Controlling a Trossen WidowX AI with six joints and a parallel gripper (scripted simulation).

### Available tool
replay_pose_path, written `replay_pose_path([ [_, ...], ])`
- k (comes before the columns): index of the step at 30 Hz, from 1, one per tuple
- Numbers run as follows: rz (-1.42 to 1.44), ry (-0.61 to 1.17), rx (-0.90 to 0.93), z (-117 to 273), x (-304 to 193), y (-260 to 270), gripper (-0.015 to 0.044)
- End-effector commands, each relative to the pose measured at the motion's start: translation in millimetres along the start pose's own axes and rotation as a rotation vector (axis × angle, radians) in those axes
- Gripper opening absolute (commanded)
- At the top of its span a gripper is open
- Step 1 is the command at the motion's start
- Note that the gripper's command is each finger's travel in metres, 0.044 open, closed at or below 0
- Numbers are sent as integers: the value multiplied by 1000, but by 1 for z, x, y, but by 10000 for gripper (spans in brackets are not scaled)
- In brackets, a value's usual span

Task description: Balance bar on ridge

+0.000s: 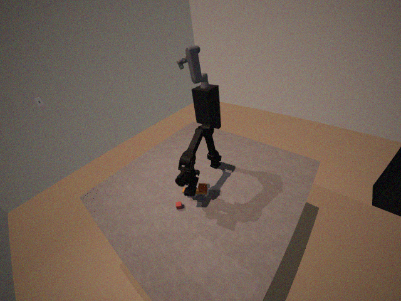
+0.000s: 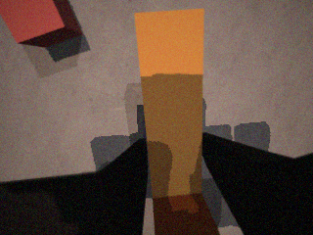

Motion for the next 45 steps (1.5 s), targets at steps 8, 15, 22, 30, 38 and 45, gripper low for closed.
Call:
replay_pose_path([
  [8,0,0,0,0,0,0,185],
  [15,0,0,0,0,0,0,185],
  [22,0,0,0,0,0,0,369],
  [30,0,0,0,16,1,2,440],
  [38,0,0,0,98,0,0,440],
  [45,0,0,0,100,0,0,440],
])
Point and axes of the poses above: the point midway between the two fingers, 35 mm back from their tips, its own z axis back along the fingers, its own y axis across the jaws, x = y × z, the point moved 3 cm from there along z, back along the fingers, and after that the axes turned 10 degrees about z, right-handed, at the moved point
